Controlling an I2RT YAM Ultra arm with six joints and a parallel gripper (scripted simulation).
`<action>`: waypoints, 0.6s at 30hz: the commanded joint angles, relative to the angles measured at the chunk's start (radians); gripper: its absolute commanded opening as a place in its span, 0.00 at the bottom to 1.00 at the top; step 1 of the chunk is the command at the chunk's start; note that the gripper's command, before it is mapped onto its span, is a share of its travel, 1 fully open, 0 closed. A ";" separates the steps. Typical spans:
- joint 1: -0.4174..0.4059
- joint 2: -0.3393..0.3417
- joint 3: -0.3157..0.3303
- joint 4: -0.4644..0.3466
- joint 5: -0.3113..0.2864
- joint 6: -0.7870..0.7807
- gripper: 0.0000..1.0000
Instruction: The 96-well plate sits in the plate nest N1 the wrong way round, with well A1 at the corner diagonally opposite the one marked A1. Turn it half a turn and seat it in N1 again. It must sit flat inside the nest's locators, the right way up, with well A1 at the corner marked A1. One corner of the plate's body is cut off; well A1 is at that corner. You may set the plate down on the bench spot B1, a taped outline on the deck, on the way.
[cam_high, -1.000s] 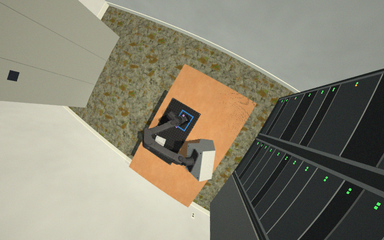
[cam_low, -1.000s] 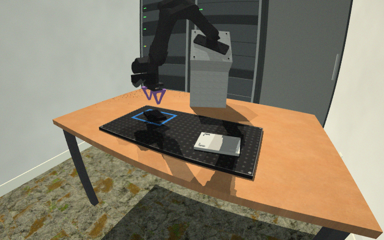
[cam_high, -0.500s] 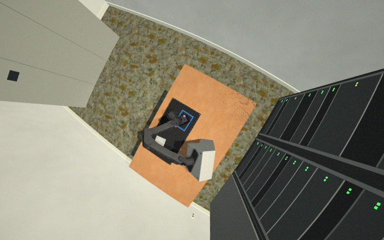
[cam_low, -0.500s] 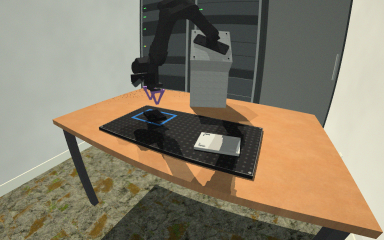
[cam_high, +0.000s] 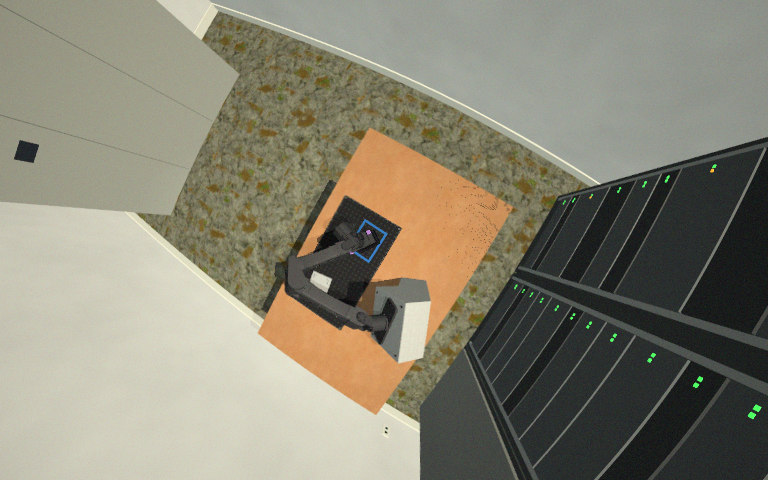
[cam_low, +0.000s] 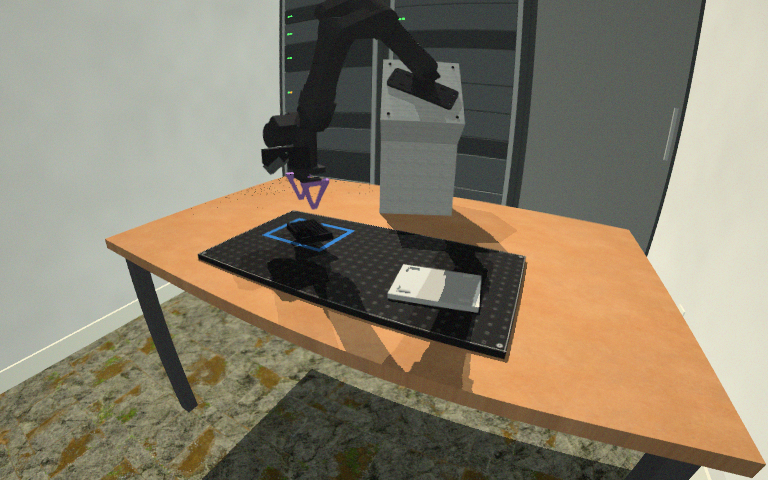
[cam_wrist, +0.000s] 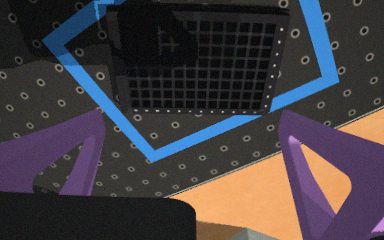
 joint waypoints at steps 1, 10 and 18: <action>-0.025 0.008 0.004 -0.009 -0.003 0.006 1.00; -0.026 0.009 0.008 -0.013 -0.003 0.107 1.00; -0.026 0.009 0.009 -0.014 -0.003 0.374 1.00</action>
